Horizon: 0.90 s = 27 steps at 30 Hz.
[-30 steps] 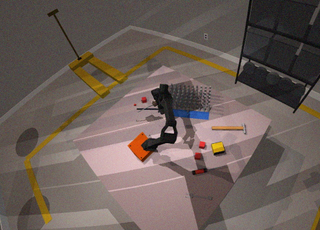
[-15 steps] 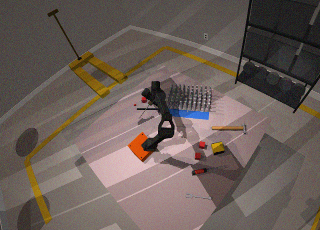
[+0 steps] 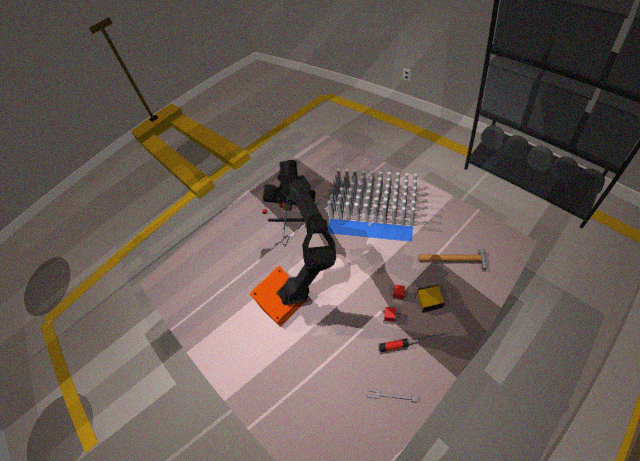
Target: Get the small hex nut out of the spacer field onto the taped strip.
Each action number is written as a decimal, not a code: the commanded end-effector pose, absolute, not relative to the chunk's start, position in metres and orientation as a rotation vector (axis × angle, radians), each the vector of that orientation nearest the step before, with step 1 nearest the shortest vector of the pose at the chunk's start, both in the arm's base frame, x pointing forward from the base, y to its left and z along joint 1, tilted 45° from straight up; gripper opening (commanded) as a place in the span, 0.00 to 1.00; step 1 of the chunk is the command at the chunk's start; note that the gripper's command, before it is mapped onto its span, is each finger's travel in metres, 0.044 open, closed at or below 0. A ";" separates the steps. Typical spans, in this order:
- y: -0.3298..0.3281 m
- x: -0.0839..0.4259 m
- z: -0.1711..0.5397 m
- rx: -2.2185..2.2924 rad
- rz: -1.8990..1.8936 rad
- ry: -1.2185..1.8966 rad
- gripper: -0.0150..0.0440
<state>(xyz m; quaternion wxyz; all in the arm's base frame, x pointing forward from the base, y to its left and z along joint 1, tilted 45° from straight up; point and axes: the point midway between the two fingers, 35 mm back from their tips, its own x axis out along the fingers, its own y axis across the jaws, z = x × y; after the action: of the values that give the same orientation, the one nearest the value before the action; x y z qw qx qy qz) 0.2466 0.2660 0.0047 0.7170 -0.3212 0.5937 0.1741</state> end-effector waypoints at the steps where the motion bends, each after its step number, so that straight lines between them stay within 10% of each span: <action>1: 0.280 0.240 -0.002 -0.841 0.490 1.284 0.25; 27: 0.333 0.187 -0.054 -1.602 1.079 1.047 0.25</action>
<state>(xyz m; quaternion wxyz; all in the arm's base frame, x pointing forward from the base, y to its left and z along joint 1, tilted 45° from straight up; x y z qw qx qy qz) 0.1930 0.3234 -0.0482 0.4896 -0.6183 0.4553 0.4131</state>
